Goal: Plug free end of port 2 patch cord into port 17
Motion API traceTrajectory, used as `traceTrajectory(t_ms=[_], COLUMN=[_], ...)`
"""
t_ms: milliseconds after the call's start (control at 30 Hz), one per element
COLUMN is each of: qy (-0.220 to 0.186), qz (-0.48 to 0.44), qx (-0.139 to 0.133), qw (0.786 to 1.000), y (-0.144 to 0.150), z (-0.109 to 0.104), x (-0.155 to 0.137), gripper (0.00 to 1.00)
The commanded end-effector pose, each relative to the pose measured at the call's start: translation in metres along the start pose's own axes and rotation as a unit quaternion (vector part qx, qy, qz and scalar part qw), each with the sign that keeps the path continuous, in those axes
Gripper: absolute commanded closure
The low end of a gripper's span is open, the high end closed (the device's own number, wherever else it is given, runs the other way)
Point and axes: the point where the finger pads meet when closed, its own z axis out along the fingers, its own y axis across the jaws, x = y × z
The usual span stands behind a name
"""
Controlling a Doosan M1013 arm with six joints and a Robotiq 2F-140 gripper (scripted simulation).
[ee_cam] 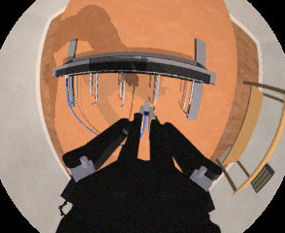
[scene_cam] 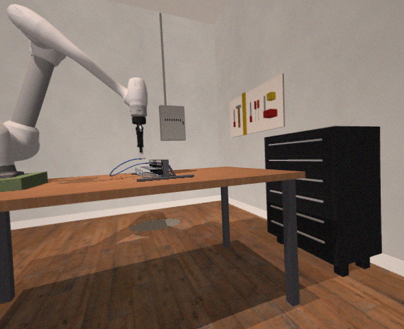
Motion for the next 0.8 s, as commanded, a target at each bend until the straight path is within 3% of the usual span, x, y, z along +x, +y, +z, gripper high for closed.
traceTrajectory(t_ms=[0, 767], qy=[0.000, 0.000], qz=[-0.004, -0.005], qx=[0.000, 0.000], qw=[1.000, 1.000], y=[-0.0003, 0.0016], z=[-0.0003, 0.0018], x=[0.0037, 0.0055], gripper=[1.00, 1.00])
